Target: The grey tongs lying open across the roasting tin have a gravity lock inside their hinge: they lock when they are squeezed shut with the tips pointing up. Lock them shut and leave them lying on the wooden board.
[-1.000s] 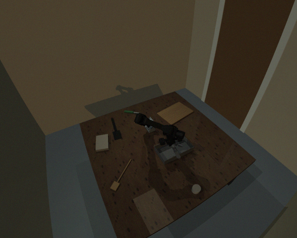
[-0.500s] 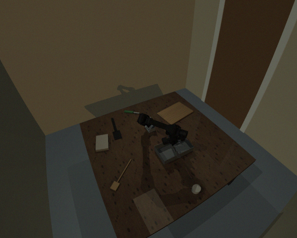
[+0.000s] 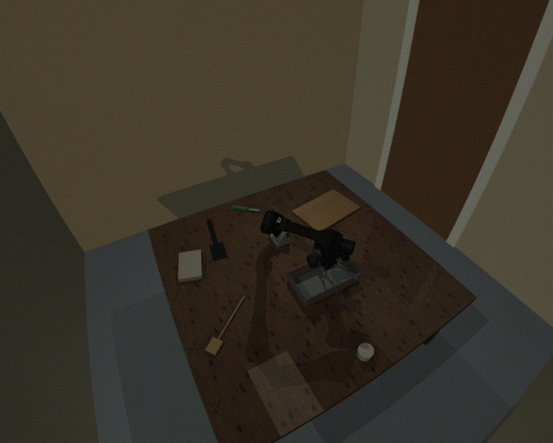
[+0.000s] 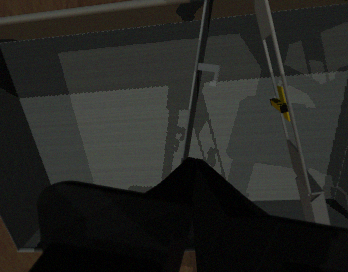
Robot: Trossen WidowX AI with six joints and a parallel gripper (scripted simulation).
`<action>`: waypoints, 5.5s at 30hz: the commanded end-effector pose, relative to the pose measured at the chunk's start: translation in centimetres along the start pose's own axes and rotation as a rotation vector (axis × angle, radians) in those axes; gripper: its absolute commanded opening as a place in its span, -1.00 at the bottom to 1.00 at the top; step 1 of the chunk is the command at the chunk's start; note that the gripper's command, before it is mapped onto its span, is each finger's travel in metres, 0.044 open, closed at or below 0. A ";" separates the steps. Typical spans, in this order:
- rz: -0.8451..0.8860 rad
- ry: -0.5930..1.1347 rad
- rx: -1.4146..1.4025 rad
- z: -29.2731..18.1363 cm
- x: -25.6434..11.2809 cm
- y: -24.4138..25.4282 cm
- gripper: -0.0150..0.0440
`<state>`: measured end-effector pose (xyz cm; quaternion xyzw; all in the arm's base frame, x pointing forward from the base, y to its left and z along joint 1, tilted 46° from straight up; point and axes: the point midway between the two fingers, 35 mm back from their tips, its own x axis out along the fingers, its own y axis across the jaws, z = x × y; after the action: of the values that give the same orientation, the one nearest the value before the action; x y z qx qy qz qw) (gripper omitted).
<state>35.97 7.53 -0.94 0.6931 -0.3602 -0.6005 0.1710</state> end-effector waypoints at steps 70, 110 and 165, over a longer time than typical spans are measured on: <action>-0.001 -0.005 -0.281 1.0 -5.4 -2.1 1.00; -0.002 -0.004 -0.281 0.8 0.8 -2.4 1.00; -0.002 -0.006 -0.273 1.1 4.4 -2.1 0.17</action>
<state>35.62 6.07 -5.70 0.6617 -0.2749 -0.6464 0.2622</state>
